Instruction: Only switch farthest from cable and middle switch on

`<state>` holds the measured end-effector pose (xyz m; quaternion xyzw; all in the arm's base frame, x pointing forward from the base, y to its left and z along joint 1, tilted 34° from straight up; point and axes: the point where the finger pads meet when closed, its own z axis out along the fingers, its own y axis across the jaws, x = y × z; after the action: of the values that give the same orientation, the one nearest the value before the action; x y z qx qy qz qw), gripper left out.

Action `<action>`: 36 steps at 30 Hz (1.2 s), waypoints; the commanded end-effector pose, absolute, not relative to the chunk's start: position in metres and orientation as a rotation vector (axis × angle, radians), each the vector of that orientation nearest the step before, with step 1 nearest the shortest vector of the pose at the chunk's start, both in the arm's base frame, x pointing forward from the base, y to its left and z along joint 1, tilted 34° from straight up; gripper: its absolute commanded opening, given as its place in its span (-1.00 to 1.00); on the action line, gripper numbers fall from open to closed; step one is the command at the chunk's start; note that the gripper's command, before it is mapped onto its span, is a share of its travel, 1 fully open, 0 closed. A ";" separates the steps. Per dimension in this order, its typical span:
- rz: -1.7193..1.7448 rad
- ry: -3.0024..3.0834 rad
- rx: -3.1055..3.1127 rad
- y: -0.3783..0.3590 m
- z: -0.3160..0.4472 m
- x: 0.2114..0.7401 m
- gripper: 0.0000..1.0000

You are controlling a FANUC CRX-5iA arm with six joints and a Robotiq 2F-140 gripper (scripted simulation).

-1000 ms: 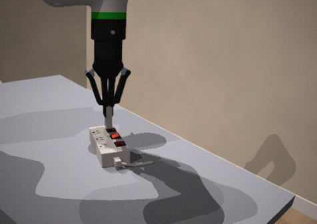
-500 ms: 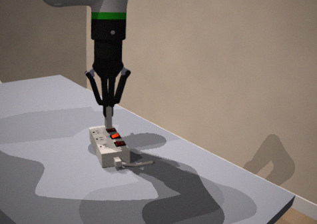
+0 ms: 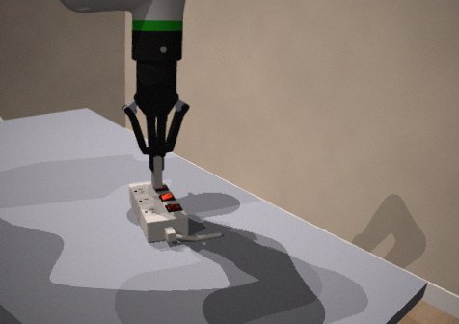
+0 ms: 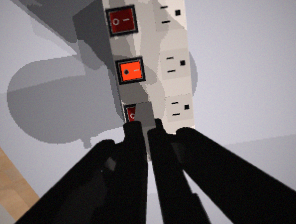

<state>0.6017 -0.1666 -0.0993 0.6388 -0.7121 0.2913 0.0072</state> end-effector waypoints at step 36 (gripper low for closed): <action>0.911 -2.227 1.998 -0.166 -0.098 0.601 -1.00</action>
<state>0.6021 -0.1670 -0.1001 0.6388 -0.7120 0.2915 0.0069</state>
